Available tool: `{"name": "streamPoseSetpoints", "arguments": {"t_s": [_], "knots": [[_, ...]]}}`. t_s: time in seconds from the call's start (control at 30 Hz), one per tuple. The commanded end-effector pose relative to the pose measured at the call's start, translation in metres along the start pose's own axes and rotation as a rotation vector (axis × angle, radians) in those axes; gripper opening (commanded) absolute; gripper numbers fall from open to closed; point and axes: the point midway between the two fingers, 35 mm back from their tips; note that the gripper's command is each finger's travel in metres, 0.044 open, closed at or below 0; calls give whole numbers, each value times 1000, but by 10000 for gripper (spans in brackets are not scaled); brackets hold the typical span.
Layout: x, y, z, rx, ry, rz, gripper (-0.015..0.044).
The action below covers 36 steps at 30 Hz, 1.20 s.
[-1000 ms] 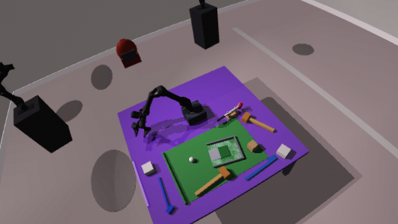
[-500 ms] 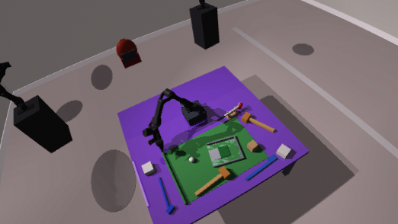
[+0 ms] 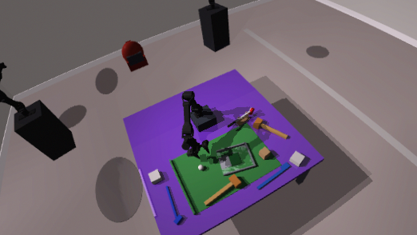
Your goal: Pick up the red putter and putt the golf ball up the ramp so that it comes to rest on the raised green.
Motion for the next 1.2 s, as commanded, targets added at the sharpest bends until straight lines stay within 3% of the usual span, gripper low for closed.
{"name": "streamPoseSetpoints", "arguments": {"t_s": [0.0,0.33,0.67,1.17], "knots": [[-41,56,-21,12,137,316,440],[-173,165,-32,150,435,1124,440],[-297,209,-1,337,677,1915,440],[-310,201,-13,352,691,1966,440]]}}
Point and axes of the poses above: the point midway between the two fingers, 35 mm back from their tips, its own z axis back along the fingers, its own y axis across the jaws, x = y × z, and after that the axes turned 8 degrees about -z, right-handed
